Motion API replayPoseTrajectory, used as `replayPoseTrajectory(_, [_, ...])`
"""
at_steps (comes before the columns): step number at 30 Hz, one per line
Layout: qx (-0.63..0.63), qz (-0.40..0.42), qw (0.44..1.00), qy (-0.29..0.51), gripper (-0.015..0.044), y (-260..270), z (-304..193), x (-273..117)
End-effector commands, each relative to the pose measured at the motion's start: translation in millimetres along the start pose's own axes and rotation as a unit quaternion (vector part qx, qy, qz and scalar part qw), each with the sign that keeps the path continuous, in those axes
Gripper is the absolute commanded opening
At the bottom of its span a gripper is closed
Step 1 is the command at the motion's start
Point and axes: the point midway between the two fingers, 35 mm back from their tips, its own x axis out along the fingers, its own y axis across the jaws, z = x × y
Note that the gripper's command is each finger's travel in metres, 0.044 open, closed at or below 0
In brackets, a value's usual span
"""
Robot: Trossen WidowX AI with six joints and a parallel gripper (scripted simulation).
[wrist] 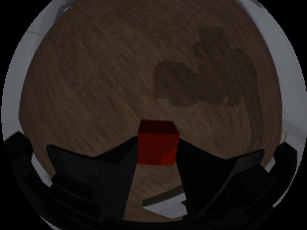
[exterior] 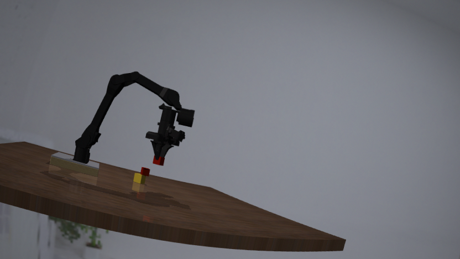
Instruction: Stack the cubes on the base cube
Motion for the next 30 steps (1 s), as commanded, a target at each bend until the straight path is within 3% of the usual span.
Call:
replayPoseTrajectory(1, [-0.024,-0.001,1.0,0.004,0.0105,7.1,-9.4,2.1])
replayPoseTrajectory(30, [-0.211,0.002,0.978,0.006,0.0105,60.6,-82.1,3.3])
